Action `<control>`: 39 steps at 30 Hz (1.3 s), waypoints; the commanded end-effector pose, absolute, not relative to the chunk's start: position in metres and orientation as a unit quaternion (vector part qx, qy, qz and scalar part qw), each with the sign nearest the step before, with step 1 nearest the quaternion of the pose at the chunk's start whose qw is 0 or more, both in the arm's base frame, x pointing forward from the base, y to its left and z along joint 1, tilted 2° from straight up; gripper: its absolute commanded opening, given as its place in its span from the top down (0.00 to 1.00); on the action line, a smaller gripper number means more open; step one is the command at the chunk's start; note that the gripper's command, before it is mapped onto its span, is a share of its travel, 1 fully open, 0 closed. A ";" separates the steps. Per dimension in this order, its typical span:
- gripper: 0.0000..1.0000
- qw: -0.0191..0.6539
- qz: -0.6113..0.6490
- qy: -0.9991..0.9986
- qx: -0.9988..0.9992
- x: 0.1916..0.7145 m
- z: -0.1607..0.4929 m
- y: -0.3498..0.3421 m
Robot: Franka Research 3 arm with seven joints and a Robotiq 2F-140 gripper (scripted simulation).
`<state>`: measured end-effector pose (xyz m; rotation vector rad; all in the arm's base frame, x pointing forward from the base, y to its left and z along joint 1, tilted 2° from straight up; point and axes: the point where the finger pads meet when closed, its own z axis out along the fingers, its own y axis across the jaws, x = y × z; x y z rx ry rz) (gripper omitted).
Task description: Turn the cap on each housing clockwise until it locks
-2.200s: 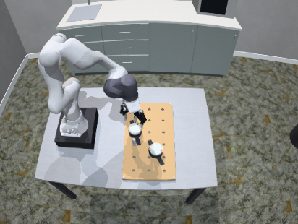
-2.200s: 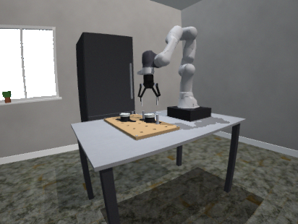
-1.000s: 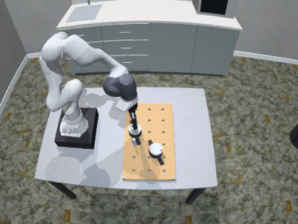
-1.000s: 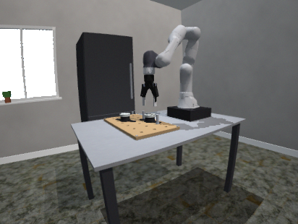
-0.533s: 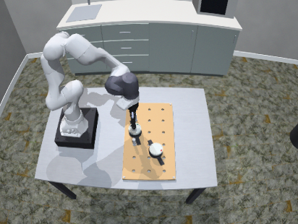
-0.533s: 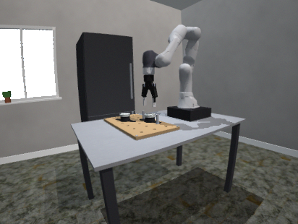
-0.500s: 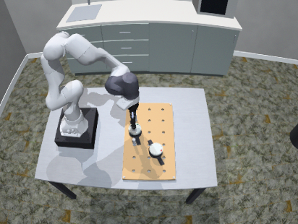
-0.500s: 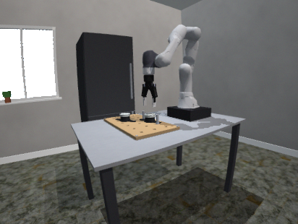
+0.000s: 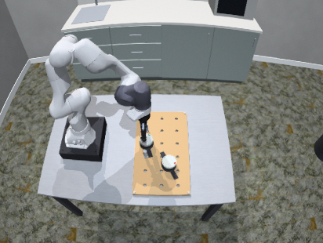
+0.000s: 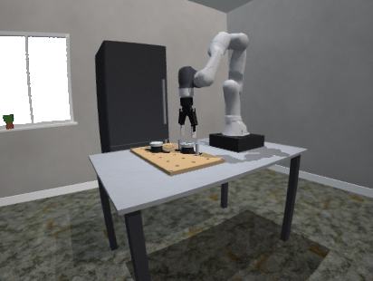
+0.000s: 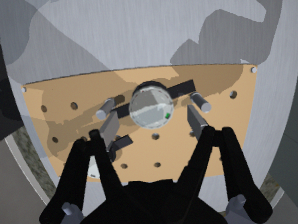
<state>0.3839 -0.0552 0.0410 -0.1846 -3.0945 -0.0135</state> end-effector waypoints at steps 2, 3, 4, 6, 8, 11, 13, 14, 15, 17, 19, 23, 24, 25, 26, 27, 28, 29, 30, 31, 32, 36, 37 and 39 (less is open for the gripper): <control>0.22 0.016 0.001 -0.997 -0.075 0.388 0.035 -0.058; 0.22 0.016 0.001 -0.997 -0.075 0.388 0.034 -0.058; 0.22 0.016 0.001 -0.997 -0.075 0.388 0.032 -0.058; 0.22 0.016 0.001 -0.997 -0.075 0.388 0.029 -0.058; 0.22 0.016 0.001 -0.997 -0.075 0.388 0.026 -0.058; 0.22 0.016 0.001 -0.997 -0.075 0.388 0.021 -0.058; 0.22 0.016 0.001 -0.997 -0.075 0.388 0.019 -0.058; 0.22 0.016 0.002 -0.997 -0.075 0.388 0.018 -0.058; 0.22 0.016 0.002 -0.997 -0.075 0.388 0.017 -0.058; 0.22 0.016 0.002 -0.997 -0.075 0.388 0.017 -0.058; 0.22 0.016 0.001 -0.997 -0.075 0.388 0.015 -0.058; 0.22 0.016 0.002 -0.997 -0.075 0.388 0.012 -0.058; 0.22 0.016 0.002 -0.997 -0.075 0.388 0.011 -0.058; 0.22 0.016 0.001 -0.997 -0.075 0.388 0.010 -0.058; 0.22 0.016 0.001 -0.997 -0.075 0.388 0.010 -0.058; 0.22 0.016 0.001 -0.997 -0.075 0.388 0.009 -0.058; 0.22 0.016 0.001 -0.997 -0.075 0.388 0.009 -0.058; 0.22 0.016 0.001 -0.997 -0.075 0.388 0.008 -0.058; 0.22 0.016 0.001 -0.997 -0.075 0.388 0.007 -0.058; 0.22 0.016 0.001 -0.997 -0.075 0.388 0.007 -0.058; 0.22 0.016 0.001 -0.997 -0.075 0.388 0.006 -0.058; 0.22 0.016 0.001 -0.997 -0.075 0.388 0.005 -0.058; 0.22 0.016 0.001 -0.997 -0.075 0.388 0.004 -0.058; 0.22 0.016 0.002 -0.997 -0.075 0.388 0.003 -0.058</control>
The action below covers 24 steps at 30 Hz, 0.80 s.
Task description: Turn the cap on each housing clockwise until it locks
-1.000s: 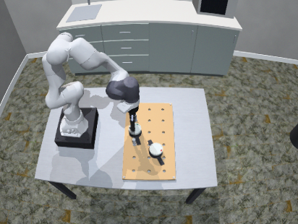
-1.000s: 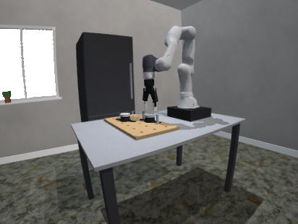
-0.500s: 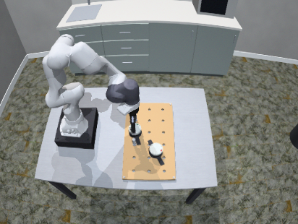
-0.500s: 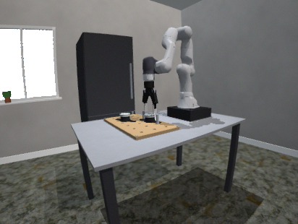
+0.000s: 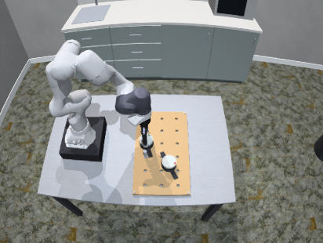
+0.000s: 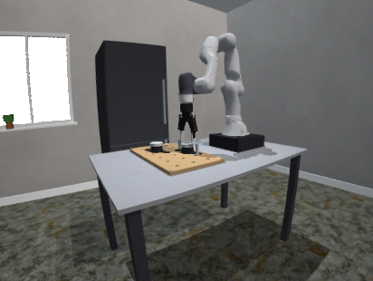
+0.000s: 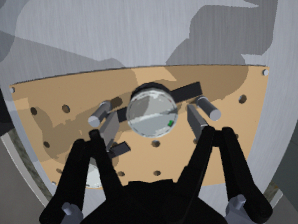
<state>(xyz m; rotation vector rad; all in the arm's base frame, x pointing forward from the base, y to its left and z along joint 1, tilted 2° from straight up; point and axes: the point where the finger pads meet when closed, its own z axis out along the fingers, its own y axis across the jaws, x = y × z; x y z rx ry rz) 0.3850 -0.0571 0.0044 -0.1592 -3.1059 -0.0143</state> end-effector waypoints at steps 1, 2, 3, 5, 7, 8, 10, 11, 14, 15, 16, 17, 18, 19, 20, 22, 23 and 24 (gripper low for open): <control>0.22 0.016 0.001 -0.997 -0.075 0.388 0.002 -0.058; 0.22 0.016 0.001 -0.997 -0.075 0.388 0.001 -0.058; 0.22 0.016 0.001 -0.997 -0.075 0.388 0.001 -0.058; 0.22 0.016 0.001 -0.997 -0.075 0.388 -0.001 -0.058; 0.22 0.016 0.001 -0.997 -0.075 0.388 -0.002 -0.058; 0.22 0.016 0.001 -0.997 -0.075 0.388 -0.003 -0.058; 0.22 0.016 0.001 -0.997 -0.075 0.388 -0.004 -0.058; 0.22 0.016 0.001 -0.997 -0.075 0.388 -0.004 -0.058; 0.22 0.016 0.002 -0.997 -0.075 0.388 -0.005 -0.058; 0.22 0.016 0.002 -0.997 -0.075 0.388 -0.005 -0.058; 0.22 0.016 0.002 -0.997 -0.075 0.388 -0.006 -0.058; 0.22 0.016 0.002 -0.997 -0.075 0.388 -0.006 -0.058; 0.22 0.016 0.002 -0.997 -0.075 0.388 -0.007 -0.058; 0.22 0.016 0.002 -0.997 -0.075 0.388 -0.007 -0.058; 0.22 0.016 0.002 -0.997 -0.075 0.388 -0.007 -0.058; 0.22 0.016 0.002 -0.997 -0.075 0.388 -0.008 -0.058; 0.22 0.016 0.002 -0.997 -0.075 0.388 -0.008 -0.058; 0.22 0.016 0.002 -0.997 -0.075 0.388 -0.008 -0.058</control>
